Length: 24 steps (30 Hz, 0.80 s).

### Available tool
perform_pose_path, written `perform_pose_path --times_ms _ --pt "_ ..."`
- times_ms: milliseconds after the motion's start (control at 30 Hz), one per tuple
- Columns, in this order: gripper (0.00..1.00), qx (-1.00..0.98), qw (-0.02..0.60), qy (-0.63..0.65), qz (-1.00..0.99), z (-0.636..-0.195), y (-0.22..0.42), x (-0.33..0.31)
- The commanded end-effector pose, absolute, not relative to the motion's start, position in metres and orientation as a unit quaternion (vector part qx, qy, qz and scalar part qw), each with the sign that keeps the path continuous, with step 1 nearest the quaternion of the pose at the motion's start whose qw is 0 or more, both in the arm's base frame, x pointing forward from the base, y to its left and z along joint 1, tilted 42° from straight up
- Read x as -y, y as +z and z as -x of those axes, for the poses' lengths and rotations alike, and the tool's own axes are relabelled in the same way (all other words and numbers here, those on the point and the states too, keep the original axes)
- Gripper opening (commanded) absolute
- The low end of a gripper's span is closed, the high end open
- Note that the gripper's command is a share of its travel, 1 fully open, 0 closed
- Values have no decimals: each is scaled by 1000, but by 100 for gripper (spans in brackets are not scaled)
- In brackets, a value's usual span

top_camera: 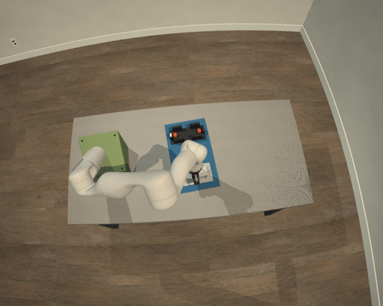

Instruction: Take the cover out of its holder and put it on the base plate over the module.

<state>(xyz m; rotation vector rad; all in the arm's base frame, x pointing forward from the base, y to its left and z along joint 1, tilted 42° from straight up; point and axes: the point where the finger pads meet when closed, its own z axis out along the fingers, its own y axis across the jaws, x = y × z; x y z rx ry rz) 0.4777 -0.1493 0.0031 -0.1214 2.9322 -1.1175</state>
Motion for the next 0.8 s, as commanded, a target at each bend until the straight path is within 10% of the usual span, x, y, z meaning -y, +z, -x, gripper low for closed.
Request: perform_pose_path --times_ms 0,767 --pt "100 -934 2 -356 39 -478 4 149" --pt "100 -934 1 -356 39 -477 48 109"
